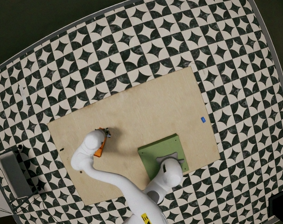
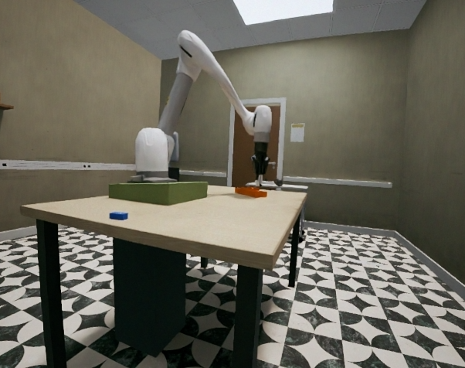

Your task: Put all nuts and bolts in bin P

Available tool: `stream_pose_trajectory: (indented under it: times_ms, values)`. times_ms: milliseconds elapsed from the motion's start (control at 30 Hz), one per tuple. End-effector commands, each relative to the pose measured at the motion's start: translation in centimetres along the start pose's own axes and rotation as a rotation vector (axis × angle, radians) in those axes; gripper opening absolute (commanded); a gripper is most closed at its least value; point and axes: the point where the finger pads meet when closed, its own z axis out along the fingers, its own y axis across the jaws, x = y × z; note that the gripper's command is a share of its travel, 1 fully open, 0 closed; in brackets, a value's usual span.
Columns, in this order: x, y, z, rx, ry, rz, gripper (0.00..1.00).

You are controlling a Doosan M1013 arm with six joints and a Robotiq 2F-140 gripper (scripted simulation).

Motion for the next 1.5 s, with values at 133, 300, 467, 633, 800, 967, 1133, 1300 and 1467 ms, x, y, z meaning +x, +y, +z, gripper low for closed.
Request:
stream_pose_trajectory:
  times_ms: [133, 300, 467, 633, 800, 967, 1133, 1300, 1467]
  values:
    - [-4.2, -2.0, 0.0, -0.001, 0.005, 0.026, 0.15]
    - [-6.3, -3.0, 0.0, -0.001, 0.005, 0.026, 0.15]
    - [-6.4, -3.1, 0.0, -0.001, 0.005, 0.026, 0.15]
    - [-6.2, -3.0, 0.0, -0.001, 0.005, 0.026, 0.15]
    - [-6.1, -2.9, 0.0, -0.001, 0.005, 0.026, 0.15]
    - [-6.0, -2.9, 0.0, -0.001, 0.005, 0.026, 0.15]
    - [-6.0, -2.9, 0.0, -0.001, 0.005, 0.026, 0.15]
    - [-6.0, -2.9, 0.2, -0.001, 0.005, 0.026, 0.15]
    - [-6.0, -2.9, 1.2, -0.001, 0.005, 0.026, 0.15]
